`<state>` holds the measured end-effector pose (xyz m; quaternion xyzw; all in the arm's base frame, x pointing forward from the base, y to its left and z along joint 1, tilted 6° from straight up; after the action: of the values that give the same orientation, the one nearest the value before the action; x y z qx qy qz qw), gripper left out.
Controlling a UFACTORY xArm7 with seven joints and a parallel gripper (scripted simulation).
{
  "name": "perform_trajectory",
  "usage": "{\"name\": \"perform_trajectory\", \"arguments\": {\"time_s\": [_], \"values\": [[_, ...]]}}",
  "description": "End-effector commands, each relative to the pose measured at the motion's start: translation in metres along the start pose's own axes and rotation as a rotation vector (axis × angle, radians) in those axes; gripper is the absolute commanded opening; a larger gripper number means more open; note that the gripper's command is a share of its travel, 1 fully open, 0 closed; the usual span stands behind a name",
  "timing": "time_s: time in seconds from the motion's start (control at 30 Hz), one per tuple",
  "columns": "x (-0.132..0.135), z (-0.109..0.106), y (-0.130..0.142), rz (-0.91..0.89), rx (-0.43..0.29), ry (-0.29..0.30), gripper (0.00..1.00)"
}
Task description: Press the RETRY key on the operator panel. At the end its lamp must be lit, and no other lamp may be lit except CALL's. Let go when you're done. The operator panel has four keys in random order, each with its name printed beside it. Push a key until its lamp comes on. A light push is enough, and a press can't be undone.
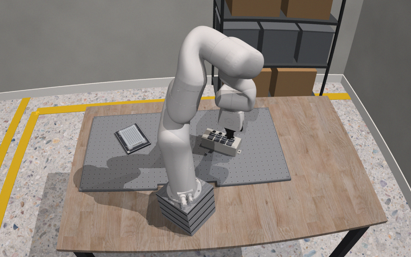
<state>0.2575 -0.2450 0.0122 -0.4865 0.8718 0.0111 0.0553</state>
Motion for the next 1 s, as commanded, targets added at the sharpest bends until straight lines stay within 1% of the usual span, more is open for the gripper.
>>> {"name": "perform_trajectory", "arguments": {"time_s": [0.0,0.17,0.6,0.97], "values": [[0.001,0.007,-0.002,0.001,0.004,0.006,0.0],[0.001,0.016,-0.002,0.001,0.004,0.006,0.0],[0.001,0.016,-0.002,0.001,0.004,0.006,0.0],[0.001,0.022,-0.002,0.001,0.004,0.006,0.0]]}}
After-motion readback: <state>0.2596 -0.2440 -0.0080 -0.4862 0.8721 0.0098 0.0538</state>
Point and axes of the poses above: the point where the finger pads meet when closed, its own z axis out along the fingers, its own x axis across the jaws, y = z × x, the point moved 3 cm from there along -z, back along the fingers, and after that the axes turned 5 degrees about -z, right-handed, at the moved point
